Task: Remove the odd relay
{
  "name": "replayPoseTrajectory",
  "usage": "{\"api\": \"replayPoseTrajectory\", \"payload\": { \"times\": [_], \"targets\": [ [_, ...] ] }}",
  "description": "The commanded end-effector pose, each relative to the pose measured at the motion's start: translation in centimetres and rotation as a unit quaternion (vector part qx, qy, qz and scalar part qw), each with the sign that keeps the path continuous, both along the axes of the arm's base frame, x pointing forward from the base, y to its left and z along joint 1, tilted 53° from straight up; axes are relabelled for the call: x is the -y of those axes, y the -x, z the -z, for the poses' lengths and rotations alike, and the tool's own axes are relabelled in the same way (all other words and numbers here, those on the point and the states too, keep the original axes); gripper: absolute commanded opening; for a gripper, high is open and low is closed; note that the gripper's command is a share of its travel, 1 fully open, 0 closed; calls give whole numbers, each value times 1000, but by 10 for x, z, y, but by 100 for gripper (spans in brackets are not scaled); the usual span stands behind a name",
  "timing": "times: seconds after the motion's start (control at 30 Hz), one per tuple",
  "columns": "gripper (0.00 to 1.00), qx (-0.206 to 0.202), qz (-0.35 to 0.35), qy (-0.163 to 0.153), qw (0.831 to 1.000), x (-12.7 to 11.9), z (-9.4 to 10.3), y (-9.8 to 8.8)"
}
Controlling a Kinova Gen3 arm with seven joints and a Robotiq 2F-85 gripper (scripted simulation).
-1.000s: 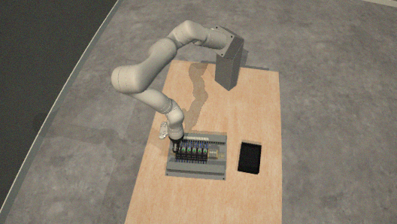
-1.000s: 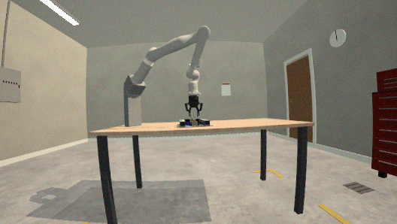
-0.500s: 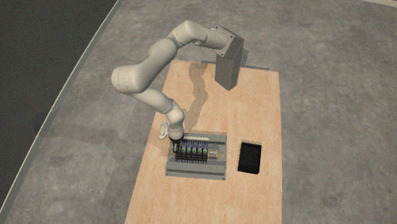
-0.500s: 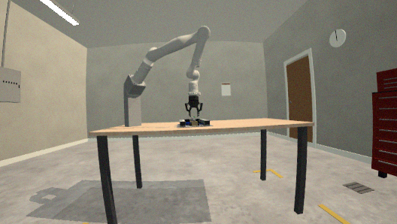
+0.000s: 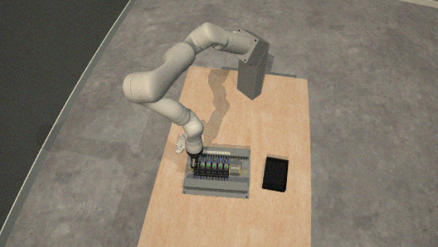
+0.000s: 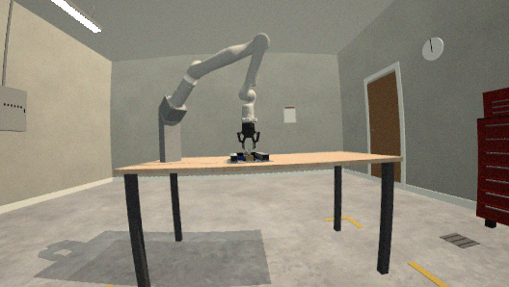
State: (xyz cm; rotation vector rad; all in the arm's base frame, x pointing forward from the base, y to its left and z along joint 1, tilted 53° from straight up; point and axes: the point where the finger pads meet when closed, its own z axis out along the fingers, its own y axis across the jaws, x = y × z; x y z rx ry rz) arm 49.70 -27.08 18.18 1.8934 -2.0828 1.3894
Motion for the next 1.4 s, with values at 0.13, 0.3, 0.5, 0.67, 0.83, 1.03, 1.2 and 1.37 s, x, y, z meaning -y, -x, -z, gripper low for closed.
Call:
{"api": "replayPoseTrajectory", "payload": {
  "times": [0.13,0.3,0.5,0.67,0.83,1.03,1.2,1.37],
  "targets": [
    [61,1,-3,1,1000,-1,-3,-3],
    [61,1,-3,1,1000,-1,-3,-3],
    [61,1,-3,1,1000,-1,-3,-3],
    [61,1,-3,1,1000,-1,-3,-3],
    [61,1,-3,1,1000,-1,-2,-3],
    [61,1,-3,1,1000,0,-1,-4],
    [61,1,-3,1,1000,2,1,-6],
    [61,1,-3,1,1000,5,3,-8]
  ]
}}
